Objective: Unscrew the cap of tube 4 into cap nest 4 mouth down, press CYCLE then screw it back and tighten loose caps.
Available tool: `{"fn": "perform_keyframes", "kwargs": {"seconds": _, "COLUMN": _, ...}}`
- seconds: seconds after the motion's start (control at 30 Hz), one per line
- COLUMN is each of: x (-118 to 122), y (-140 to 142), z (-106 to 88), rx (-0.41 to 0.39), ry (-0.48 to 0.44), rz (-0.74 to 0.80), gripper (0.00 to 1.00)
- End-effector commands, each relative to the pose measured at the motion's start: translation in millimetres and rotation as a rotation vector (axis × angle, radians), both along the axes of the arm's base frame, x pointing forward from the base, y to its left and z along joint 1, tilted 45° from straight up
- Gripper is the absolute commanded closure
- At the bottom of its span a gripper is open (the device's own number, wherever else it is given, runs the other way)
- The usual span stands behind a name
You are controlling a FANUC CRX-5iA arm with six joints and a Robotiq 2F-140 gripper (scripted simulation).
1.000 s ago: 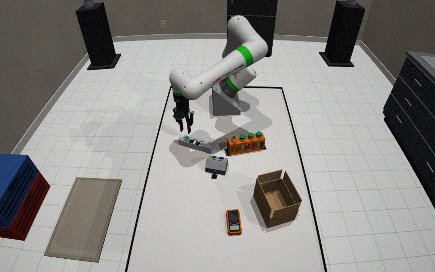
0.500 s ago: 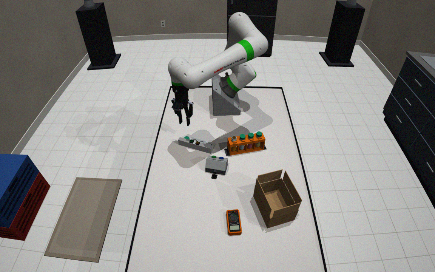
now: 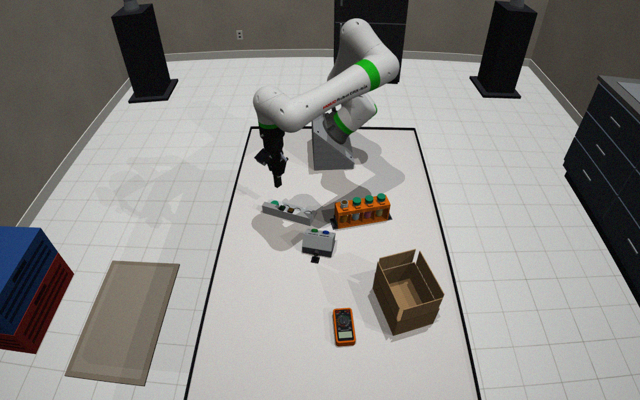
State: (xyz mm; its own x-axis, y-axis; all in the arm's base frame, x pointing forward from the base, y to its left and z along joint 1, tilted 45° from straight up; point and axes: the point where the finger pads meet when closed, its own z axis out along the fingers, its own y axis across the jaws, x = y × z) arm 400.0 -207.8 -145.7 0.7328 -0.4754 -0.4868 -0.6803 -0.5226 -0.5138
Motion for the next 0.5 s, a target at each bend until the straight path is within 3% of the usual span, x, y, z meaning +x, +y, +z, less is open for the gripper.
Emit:
{"fn": "perform_keyframes", "kwargs": {"seconds": 0.0, "x": 19, "y": 15, "z": 9.4, "rx": -0.014, "ry": 0.203, "rz": -0.191, "gripper": 0.90}}
{"fn": "perform_keyframes", "kwargs": {"seconds": 0.07, "x": 26, "y": 21, "z": 12.9, "rx": -0.015, "ry": 0.272, "rz": -0.261, "gripper": 0.90}}
{"fn": "perform_keyframes", "kwargs": {"seconds": 0.13, "x": 26, "y": 21, "z": 12.9, "rx": -0.015, "ry": 0.272, "rz": -0.261, "gripper": 0.90}}
{"fn": "perform_keyframes", "kwargs": {"seconds": 0.2, "x": 37, "y": 32, "z": 18.8, "rx": -0.018, "ry": 0.398, "rz": -0.388, "gripper": 0.90}}
{"fn": "perform_keyframes", "kwargs": {"seconds": 0.47, "x": 65, "y": 56, "z": 32.7, "rx": -0.023, "ry": 0.667, "rz": -0.661, "gripper": 0.90}}
